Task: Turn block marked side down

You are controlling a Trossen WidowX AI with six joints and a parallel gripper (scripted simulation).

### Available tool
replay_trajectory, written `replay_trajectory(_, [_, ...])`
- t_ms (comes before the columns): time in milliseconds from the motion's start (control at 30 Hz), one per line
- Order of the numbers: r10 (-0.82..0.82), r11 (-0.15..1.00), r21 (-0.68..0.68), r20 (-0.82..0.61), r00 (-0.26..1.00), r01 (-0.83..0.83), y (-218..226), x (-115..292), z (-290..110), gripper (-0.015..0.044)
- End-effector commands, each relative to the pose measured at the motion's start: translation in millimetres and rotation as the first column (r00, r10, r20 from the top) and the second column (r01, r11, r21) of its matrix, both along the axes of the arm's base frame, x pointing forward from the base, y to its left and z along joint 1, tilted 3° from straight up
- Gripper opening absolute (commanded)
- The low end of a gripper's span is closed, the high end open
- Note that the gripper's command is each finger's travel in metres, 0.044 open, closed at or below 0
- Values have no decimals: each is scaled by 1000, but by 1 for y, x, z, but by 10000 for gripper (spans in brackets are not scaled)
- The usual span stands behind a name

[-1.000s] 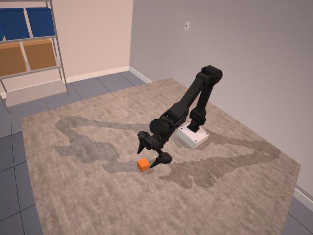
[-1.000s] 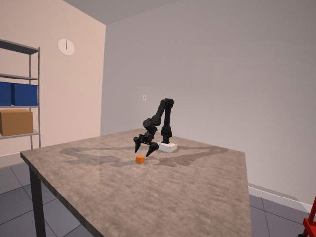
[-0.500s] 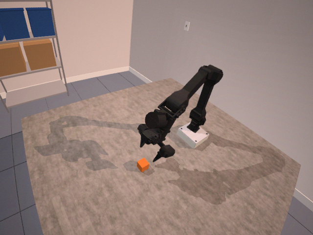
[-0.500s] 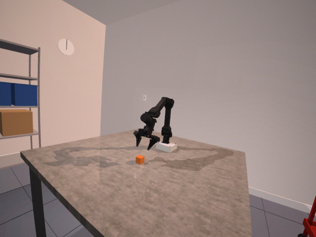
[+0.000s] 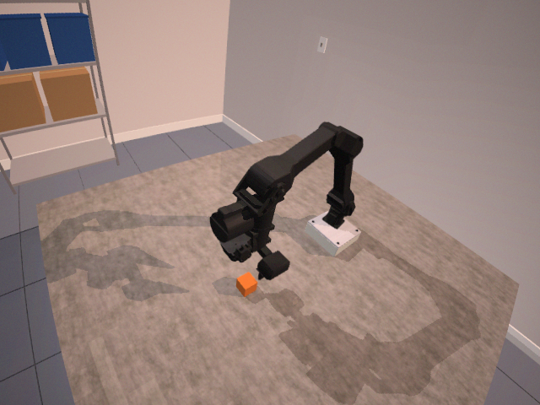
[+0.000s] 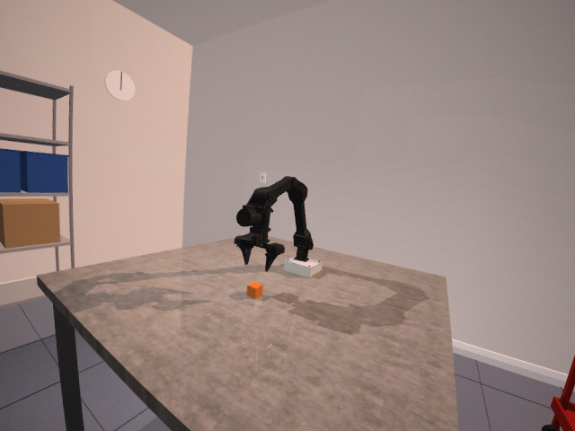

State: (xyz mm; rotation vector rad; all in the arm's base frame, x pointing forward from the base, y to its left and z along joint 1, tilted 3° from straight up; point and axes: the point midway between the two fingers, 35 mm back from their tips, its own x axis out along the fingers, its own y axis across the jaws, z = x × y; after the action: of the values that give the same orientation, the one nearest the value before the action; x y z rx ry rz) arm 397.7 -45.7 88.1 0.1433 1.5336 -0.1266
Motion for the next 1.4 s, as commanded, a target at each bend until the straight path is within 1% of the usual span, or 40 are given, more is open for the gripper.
replay_trajectory(0, [3,1000,11,-43,999,-3,0,0,0,440])
replay_trajectory(67, [3,1000,11,-43,999,-3,0,0,-2,440])
replay_trajectory(200, [3,1000,11,-43,999,-3,0,0,-33,440])
replay_trajectory(400, [3,1000,11,-43,999,-3,0,0,-37,440])
replay_trajectory(500, [3,1000,11,-43,999,-3,1,0,-49,440])
replay_trajectory(700, [3,1000,11,-43,999,-3,1,0,-51,440])
replay_trajectory(1367, [3,1000,11,-43,999,-3,1,-1,-83,440])
